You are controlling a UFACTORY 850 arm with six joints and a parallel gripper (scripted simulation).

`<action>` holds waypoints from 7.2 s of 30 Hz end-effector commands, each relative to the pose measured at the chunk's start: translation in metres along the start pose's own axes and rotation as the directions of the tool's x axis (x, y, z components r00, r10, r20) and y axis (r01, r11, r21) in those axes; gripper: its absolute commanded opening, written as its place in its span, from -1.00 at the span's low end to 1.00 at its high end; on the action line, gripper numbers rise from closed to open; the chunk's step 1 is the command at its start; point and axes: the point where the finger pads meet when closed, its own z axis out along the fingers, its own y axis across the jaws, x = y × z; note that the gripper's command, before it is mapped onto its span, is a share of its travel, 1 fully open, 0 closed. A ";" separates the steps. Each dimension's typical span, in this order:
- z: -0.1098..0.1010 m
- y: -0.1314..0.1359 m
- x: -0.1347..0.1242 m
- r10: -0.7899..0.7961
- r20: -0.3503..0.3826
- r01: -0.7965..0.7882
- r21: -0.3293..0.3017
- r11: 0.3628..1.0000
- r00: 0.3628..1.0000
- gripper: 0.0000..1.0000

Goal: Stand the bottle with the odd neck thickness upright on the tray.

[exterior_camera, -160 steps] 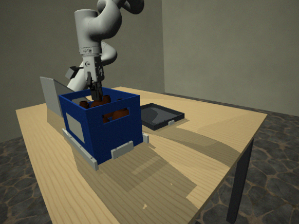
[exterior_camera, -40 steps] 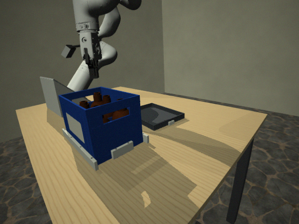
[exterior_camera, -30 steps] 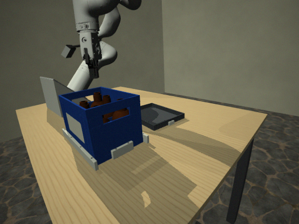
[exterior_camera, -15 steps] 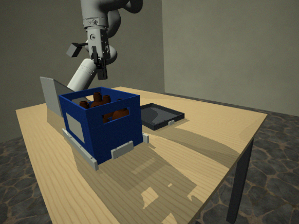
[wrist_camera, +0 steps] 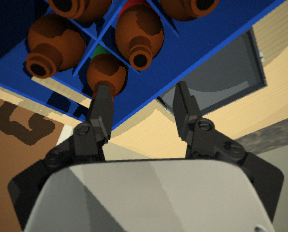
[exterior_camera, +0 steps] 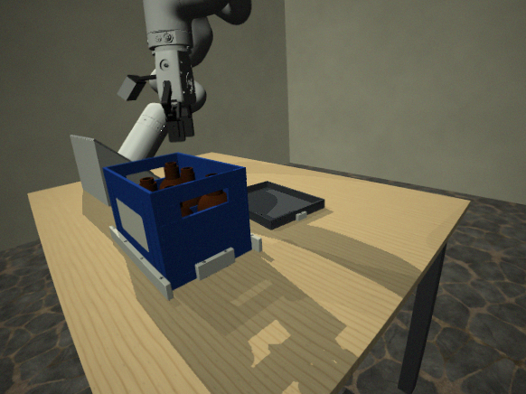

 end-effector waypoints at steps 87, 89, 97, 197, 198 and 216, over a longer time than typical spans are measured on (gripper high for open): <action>0.043 -0.001 -0.001 -0.001 0.001 0.001 0.002 1.000 1.000 0.30; 0.043 -0.001 -0.001 -0.001 0.001 0.001 0.002 1.000 1.000 0.30; 0.043 -0.001 -0.001 -0.001 0.001 0.001 0.002 1.000 1.000 0.30; 0.084 -0.002 -0.001 -0.001 0.001 0.001 0.002 1.000 1.000 0.30; 0.084 -0.002 -0.001 -0.001 0.001 0.001 0.002 1.000 1.000 0.30; 0.084 -0.002 -0.001 -0.001 0.001 0.001 0.002 1.000 1.000 -1.00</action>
